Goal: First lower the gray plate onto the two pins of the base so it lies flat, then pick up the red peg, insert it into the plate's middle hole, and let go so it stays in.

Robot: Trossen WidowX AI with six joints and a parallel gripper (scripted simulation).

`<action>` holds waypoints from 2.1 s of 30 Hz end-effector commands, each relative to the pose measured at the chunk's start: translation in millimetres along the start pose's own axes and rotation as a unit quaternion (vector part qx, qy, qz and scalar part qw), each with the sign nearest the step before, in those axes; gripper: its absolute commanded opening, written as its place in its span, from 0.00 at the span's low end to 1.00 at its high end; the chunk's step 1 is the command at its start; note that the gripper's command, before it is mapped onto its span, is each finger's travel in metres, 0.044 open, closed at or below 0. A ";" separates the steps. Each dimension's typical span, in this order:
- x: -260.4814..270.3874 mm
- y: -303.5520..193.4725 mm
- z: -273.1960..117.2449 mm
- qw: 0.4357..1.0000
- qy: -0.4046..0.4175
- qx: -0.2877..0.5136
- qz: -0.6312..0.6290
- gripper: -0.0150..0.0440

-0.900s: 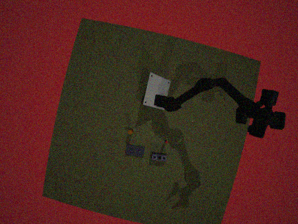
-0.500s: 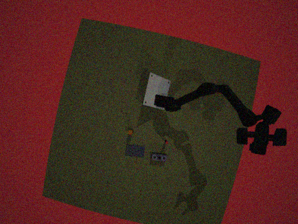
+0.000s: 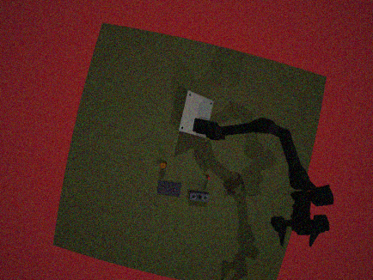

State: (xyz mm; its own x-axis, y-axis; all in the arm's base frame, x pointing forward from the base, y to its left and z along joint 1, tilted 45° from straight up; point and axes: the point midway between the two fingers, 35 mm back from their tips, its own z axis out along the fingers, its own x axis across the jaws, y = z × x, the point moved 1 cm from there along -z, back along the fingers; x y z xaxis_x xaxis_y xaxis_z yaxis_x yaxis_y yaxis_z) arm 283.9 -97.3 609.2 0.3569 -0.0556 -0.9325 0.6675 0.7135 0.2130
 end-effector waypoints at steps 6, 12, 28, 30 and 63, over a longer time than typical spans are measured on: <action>143.4 49.8 33.5 0.966 0.213 -0.075 0.129 1.00; 240.1 55.5 29.3 0.894 0.384 -0.039 0.229 1.00; 428.6 5.3 -80.4 0.357 0.632 0.496 0.477 1.00; 437.8 -1.7 -98.5 0.251 0.601 0.591 0.476 1.00; 496.9 7.5 -177.0 -0.018 0.444 0.793 0.417 1.00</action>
State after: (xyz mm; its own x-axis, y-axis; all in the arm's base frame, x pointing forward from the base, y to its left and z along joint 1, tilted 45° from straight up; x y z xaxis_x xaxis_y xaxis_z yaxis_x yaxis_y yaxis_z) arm 349.0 1.7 98.9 0.9951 0.0216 0.0966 0.0832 -0.7116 -0.6977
